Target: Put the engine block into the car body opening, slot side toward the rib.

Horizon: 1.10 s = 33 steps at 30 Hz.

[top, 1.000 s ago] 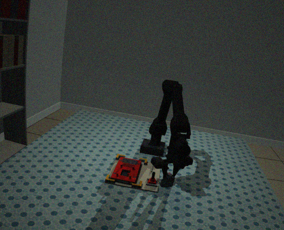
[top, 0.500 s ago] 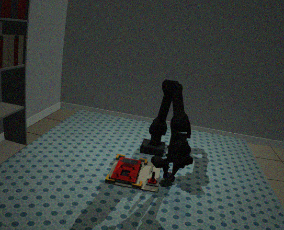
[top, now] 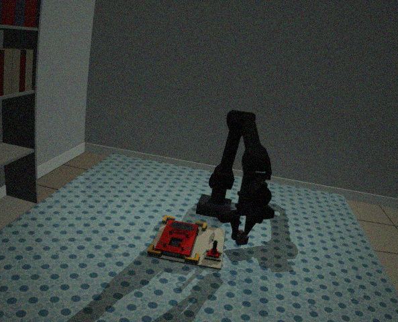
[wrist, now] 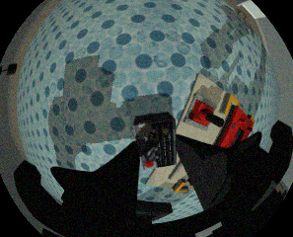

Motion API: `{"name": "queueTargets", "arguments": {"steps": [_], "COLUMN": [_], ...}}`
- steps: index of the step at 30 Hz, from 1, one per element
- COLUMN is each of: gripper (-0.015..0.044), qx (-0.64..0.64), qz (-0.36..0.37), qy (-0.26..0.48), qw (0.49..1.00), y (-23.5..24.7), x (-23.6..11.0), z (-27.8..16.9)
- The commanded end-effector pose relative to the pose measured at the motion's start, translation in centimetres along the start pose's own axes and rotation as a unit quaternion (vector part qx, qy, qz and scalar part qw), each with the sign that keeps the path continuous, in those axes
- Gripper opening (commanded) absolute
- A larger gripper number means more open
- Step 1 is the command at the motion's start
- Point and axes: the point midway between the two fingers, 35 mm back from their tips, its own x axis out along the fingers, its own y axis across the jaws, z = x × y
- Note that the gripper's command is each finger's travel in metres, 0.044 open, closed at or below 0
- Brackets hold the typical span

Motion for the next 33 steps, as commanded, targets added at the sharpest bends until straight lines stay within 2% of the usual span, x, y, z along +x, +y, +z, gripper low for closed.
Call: {"name": "queueTargets", "arguments": {"steps": [1,23,33], "gripper": [0.0,0.0,0.0], "qx": [0.001,0.004,0.165], "qz": [-0.001,-0.001,-0.002], "qy": [-0.002,-0.002,-0.003], "qw": [1.0,1.0,0.986], "y": [0.0,0.1,-1.7], "x": [-1.2,-7.4,-6.8], "z": [0.0,-0.7,-0.7]}}
